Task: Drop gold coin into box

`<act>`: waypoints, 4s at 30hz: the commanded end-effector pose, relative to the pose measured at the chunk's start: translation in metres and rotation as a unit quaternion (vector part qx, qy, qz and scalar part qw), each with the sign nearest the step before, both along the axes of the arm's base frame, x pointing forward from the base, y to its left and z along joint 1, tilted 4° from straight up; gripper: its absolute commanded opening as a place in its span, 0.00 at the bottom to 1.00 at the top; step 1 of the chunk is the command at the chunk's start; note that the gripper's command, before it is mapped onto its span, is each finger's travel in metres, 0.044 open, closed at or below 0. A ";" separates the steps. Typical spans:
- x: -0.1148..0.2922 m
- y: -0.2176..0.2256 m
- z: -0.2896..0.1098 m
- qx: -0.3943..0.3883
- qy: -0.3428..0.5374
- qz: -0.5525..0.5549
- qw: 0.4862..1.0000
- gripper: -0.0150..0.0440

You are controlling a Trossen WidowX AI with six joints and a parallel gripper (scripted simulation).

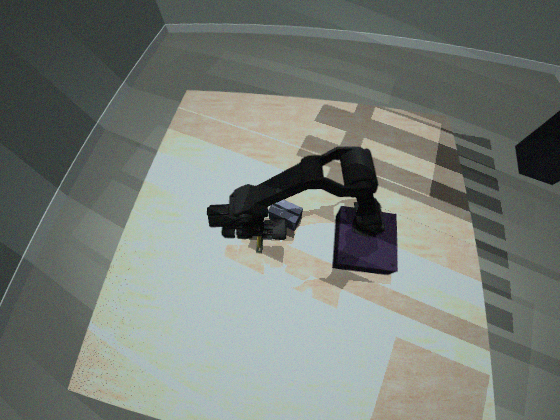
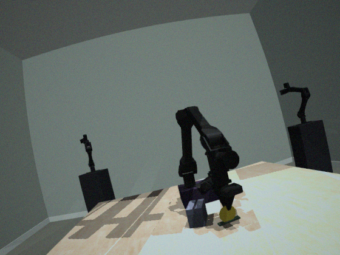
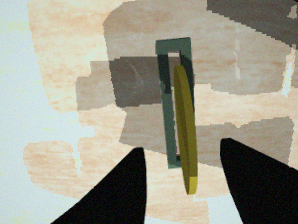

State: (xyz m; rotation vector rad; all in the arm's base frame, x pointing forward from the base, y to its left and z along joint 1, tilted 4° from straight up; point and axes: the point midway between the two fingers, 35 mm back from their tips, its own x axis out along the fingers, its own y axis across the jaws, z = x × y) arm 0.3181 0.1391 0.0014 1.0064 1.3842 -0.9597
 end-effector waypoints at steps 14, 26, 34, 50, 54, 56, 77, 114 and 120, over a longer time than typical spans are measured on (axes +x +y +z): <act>-0.003 0.000 -0.030 -0.002 0.003 -0.002 1.000 0.53; -0.004 0.001 -0.043 -0.002 0.003 -0.002 1.000 0.44; -0.004 0.001 -0.043 -0.002 0.003 -0.002 1.000 0.25; -0.001 0.001 -0.018 -0.002 0.002 -0.002 1.000 0.25; 0.000 0.001 -0.008 -0.002 0.002 -0.002 1.000 0.25; 0.000 0.000 -0.003 -0.002 0.002 -0.002 1.000 0.25; -0.001 -0.003 0.050 -0.002 0.002 -0.002 1.000 0.25; -0.005 -0.004 0.053 0.009 -0.022 0.536 0.844 0.25; -0.005 -0.006 0.053 0.009 -0.023 0.538 0.843 0.25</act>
